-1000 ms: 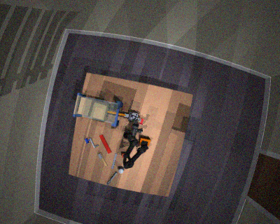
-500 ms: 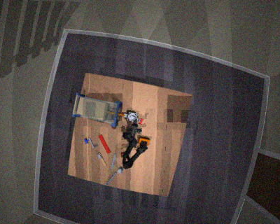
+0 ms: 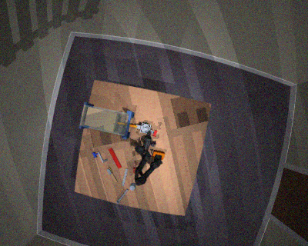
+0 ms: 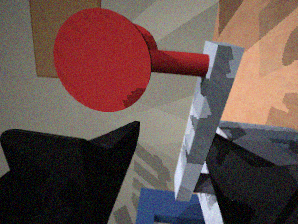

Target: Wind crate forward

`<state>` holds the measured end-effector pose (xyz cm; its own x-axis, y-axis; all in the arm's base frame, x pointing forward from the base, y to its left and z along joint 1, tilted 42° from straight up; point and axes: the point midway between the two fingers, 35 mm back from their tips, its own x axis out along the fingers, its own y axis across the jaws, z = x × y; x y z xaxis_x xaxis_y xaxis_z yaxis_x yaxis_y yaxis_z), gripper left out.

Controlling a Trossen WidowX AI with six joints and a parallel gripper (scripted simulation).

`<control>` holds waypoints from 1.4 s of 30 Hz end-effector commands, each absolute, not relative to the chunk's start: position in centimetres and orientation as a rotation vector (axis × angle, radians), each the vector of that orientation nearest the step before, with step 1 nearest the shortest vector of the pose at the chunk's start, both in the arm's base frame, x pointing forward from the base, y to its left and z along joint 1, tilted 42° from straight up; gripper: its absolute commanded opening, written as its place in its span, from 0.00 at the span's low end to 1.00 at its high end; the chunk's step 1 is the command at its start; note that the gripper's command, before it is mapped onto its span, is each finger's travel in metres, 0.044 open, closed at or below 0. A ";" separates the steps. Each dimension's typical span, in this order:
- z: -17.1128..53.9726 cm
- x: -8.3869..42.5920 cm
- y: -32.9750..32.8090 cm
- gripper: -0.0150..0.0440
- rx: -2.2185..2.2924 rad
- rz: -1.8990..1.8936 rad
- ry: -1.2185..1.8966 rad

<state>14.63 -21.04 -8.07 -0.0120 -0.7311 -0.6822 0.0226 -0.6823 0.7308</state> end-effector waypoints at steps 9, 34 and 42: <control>-7.7 15.0 -20.4 0.66 1.721 -1.757 -0.733; -0.7 14.7 -12.7 0.66 1.716 -1.758 -0.731; 3.1 15.7 -16.6 0.66 1.731 -1.773 -0.720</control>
